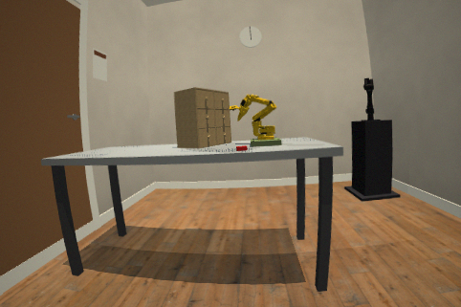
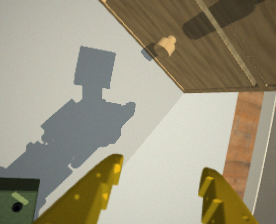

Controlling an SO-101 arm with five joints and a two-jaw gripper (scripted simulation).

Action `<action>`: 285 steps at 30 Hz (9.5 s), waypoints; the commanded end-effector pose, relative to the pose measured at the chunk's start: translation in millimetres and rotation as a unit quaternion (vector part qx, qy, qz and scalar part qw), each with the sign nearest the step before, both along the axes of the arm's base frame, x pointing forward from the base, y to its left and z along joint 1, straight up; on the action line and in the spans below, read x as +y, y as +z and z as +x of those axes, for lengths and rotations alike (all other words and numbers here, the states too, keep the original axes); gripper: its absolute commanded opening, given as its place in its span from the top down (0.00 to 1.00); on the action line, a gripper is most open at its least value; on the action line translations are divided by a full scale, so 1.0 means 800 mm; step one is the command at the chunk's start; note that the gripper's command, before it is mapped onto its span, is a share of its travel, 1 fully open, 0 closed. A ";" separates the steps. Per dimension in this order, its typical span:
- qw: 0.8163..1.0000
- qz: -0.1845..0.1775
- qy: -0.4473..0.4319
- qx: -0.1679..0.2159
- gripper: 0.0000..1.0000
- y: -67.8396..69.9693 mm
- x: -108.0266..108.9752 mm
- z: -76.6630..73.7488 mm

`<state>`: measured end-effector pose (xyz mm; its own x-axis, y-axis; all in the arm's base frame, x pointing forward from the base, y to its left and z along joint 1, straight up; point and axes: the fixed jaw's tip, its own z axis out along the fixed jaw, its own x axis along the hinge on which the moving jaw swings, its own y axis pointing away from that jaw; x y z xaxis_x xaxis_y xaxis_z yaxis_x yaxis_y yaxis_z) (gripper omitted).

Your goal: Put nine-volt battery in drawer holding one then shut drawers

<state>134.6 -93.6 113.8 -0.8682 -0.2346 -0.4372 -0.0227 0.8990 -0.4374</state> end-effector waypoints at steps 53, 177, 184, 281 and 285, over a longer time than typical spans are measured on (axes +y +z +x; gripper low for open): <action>0.926 0.175 -0.300 -0.151 0.79 0.010 -0.008 0.004; 0.720 0.553 -0.215 -0.360 0.79 -0.047 0.139 0.175; 0.727 0.549 -0.224 -0.347 0.79 -0.067 0.138 0.172; 0.720 0.538 -0.246 -0.364 0.79 -0.092 0.117 0.211; 0.720 0.537 -0.247 -0.365 0.79 -0.093 0.116 0.211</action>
